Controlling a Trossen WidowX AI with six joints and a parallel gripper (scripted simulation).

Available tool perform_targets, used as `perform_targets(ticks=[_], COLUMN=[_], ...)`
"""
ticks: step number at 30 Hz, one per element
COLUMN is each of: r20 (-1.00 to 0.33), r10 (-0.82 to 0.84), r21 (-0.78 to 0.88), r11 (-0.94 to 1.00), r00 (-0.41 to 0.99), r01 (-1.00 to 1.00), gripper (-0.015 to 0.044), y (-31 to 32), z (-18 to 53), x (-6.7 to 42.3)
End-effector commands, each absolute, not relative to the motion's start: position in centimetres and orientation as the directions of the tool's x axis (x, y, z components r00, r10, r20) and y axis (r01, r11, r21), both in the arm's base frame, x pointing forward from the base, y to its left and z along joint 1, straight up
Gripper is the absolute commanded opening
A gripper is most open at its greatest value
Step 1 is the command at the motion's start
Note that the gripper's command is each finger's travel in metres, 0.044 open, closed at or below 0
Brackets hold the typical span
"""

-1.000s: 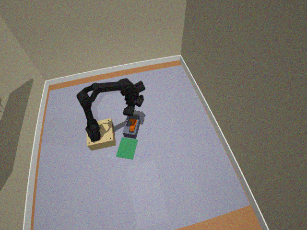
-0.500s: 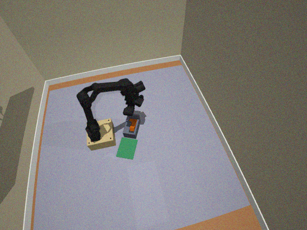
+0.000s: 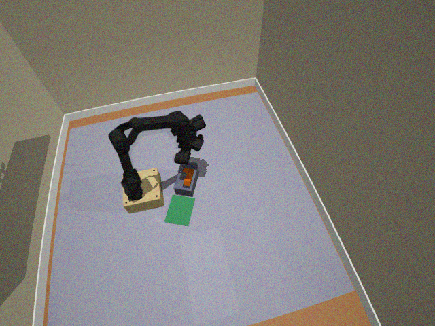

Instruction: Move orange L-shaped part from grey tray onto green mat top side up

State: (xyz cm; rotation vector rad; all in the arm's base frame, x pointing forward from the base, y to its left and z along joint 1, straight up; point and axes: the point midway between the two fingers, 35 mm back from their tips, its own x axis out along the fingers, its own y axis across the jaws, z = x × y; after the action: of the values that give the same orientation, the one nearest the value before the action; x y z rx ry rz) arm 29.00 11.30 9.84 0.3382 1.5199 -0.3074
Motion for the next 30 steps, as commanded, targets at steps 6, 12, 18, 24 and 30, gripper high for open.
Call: perform_targets(ticks=[6, 12, 18, 24, 30], r20=[-0.999, -0.999, -0.999, -1.0, -1.0], r10=[0.015, 0.015, 0.013, 0.007, 0.006], r21=[0.027, 0.027, 0.024, 0.014, 0.012], r11=[0.916, 0.916, 0.916, 0.917, 0.917], r00=[0.033, 0.033, 0.029, 0.019, 0.017], r01=[0.401, 0.401, 0.401, 0.399, 0.399], gripper=[0.018, 0.018, 0.018, 0.018, 0.018], y=[11.3, 11.3, 11.3, 11.3, 11.2], z=[9.9, 9.9, 9.5, 3.5, 2.3], x=[29.0, 29.0, 29.0, 29.1, 28.9])
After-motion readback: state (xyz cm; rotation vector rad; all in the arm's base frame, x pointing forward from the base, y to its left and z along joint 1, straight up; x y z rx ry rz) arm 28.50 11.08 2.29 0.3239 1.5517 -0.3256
